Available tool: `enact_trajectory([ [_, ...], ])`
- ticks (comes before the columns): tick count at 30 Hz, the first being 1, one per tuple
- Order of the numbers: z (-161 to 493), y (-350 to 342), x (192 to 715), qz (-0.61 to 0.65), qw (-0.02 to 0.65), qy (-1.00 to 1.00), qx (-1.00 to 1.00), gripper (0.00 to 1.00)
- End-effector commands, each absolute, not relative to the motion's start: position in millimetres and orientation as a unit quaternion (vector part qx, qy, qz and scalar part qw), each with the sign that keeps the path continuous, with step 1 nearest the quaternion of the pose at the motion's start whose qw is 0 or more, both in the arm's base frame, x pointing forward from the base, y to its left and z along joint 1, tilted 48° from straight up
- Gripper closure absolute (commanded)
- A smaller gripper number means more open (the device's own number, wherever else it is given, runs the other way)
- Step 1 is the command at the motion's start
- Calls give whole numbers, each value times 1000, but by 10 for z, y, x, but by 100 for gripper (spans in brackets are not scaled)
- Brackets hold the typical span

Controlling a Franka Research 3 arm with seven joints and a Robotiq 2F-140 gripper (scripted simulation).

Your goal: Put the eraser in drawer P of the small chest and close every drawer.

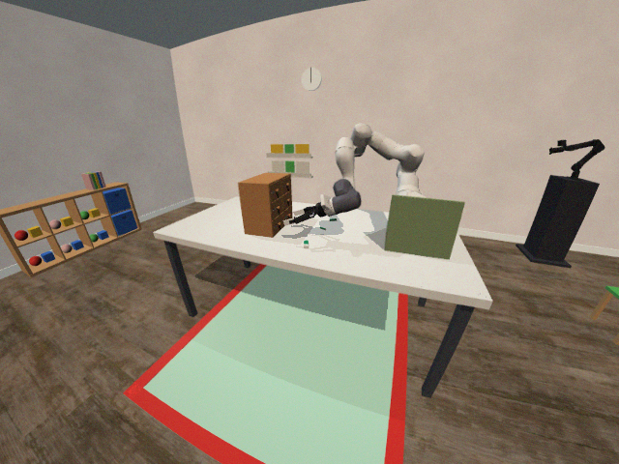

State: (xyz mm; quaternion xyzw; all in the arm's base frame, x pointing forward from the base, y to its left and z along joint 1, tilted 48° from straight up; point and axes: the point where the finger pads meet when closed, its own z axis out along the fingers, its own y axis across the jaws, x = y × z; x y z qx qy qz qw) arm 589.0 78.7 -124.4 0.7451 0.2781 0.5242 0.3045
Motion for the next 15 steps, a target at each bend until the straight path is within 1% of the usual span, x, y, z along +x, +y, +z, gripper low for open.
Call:
enact_trajectory([
  [1, -1204, 826, 5897, 526, 304, 276, 745, 0],
  [15, -966, 1091, 5879, 526, 304, 276, 745, 0],
])
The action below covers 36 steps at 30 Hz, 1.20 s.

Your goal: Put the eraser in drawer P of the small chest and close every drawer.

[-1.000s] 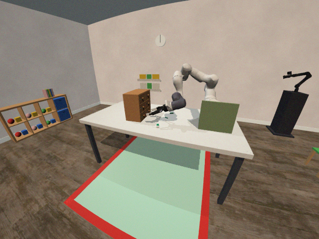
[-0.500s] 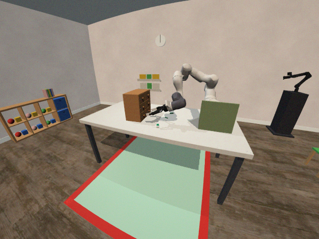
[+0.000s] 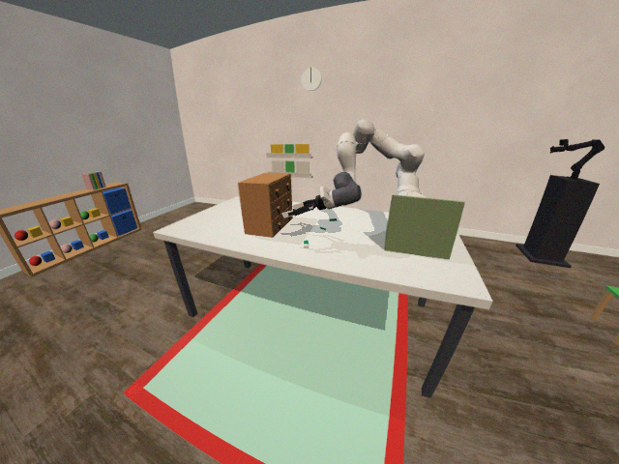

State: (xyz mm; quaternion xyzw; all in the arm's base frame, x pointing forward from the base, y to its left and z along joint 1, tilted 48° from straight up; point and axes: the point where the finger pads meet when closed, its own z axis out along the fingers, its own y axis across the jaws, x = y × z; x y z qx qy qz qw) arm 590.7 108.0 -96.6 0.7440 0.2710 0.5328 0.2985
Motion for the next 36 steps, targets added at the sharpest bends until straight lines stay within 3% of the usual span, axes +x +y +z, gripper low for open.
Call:
enact_trajectory([
  [1, -965, 1091, 5879, 526, 304, 276, 745, 0],
  [24, -876, 1172, 5745, 467, 324, 252, 783, 0],
  [36, -707, 1326, 5489, 347, 358, 202, 843, 0],
])
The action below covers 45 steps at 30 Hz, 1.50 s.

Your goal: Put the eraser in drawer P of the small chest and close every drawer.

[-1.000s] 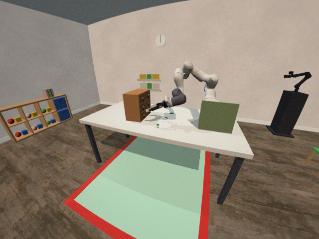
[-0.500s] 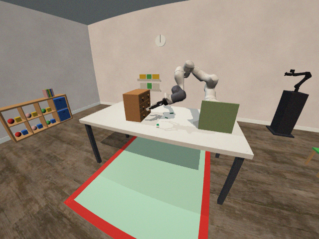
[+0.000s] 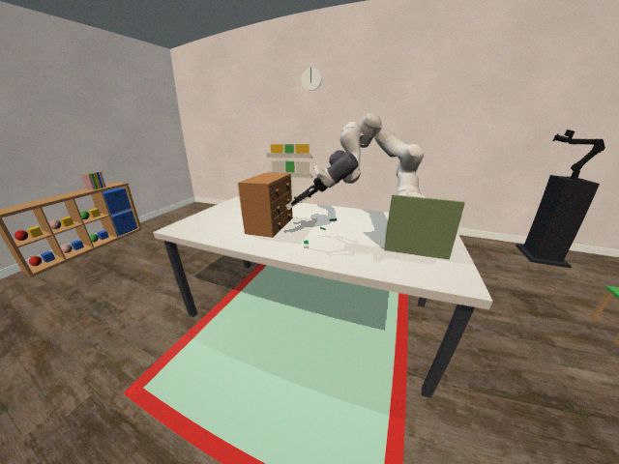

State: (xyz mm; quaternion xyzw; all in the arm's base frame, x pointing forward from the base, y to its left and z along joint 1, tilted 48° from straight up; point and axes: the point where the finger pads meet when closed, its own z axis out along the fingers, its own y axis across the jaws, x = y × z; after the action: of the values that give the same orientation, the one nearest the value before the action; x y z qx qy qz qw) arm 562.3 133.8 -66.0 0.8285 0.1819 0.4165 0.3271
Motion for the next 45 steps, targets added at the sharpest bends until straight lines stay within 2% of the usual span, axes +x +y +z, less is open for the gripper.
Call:
enact_trajectory([
  [1, -691, 1340, 5465, 336, 360, 197, 848, 0],
  [20, -399, 1607, 5024, 113, 398, 101, 905, 0],
  [33, -290, 1706, 4859, 27, 406, 63, 911, 0],
  [45, -261, 1732, 4816, 5, 407, 53, 912, 0],
])
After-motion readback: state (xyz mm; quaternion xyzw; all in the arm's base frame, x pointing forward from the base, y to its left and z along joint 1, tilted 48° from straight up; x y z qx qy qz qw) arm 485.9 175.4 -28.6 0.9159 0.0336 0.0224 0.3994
